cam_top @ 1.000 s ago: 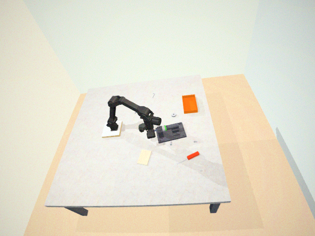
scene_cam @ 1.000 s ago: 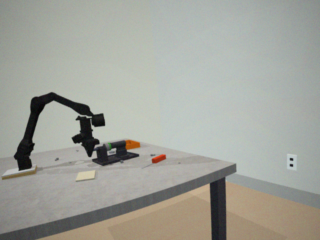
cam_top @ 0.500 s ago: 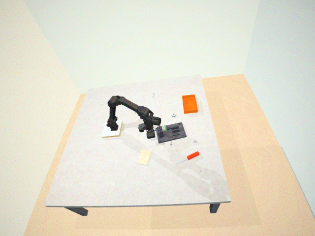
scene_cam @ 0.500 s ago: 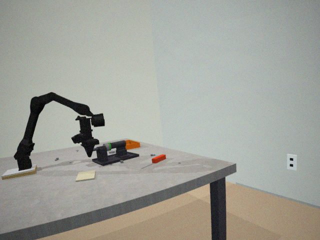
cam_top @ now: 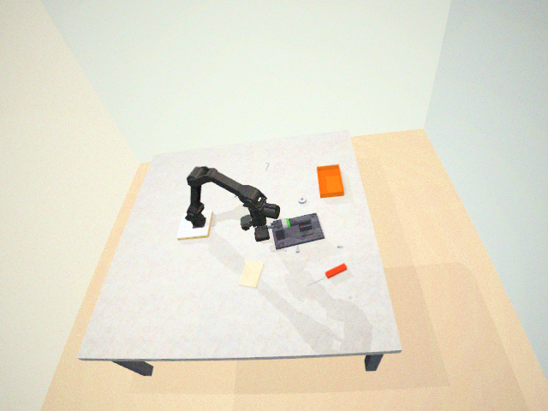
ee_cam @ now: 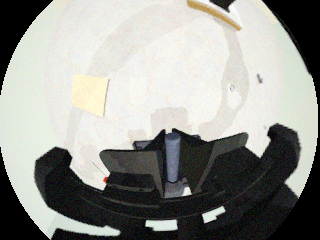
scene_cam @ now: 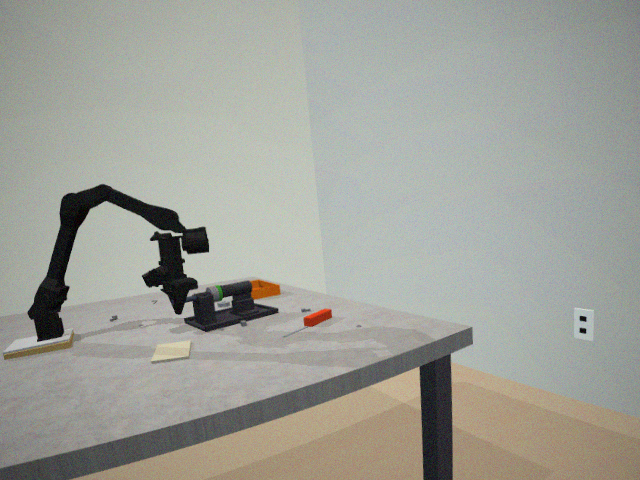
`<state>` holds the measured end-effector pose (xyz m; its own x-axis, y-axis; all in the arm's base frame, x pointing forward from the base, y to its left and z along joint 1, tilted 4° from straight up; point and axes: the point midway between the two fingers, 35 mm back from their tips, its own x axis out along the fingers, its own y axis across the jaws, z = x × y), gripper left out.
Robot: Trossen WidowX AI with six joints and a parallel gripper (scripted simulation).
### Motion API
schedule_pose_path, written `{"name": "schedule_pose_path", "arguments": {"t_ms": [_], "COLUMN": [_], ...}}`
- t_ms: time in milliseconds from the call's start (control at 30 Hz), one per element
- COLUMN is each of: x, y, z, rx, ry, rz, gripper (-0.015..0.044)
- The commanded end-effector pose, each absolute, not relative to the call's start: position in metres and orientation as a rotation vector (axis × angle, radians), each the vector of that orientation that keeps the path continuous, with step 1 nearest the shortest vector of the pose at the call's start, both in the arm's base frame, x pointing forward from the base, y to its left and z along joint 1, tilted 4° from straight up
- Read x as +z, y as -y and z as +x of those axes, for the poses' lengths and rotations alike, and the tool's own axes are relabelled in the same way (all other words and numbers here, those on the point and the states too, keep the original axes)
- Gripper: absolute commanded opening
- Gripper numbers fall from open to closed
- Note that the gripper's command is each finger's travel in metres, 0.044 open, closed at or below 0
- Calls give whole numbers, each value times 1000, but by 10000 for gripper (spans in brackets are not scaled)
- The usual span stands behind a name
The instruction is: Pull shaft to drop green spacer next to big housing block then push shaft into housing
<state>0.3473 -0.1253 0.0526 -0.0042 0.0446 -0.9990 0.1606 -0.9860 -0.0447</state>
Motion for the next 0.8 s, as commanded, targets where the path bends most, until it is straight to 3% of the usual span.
{"name": "schedule_pose_path", "arguments": {"t_ms": [0, 767], "x": [53, 53], "y": [126, 126], "z": [346, 344], "rx": [-2154, -2154], "ry": [-225, -225], "rz": [2151, 2151], "gripper": [0, 0]}}
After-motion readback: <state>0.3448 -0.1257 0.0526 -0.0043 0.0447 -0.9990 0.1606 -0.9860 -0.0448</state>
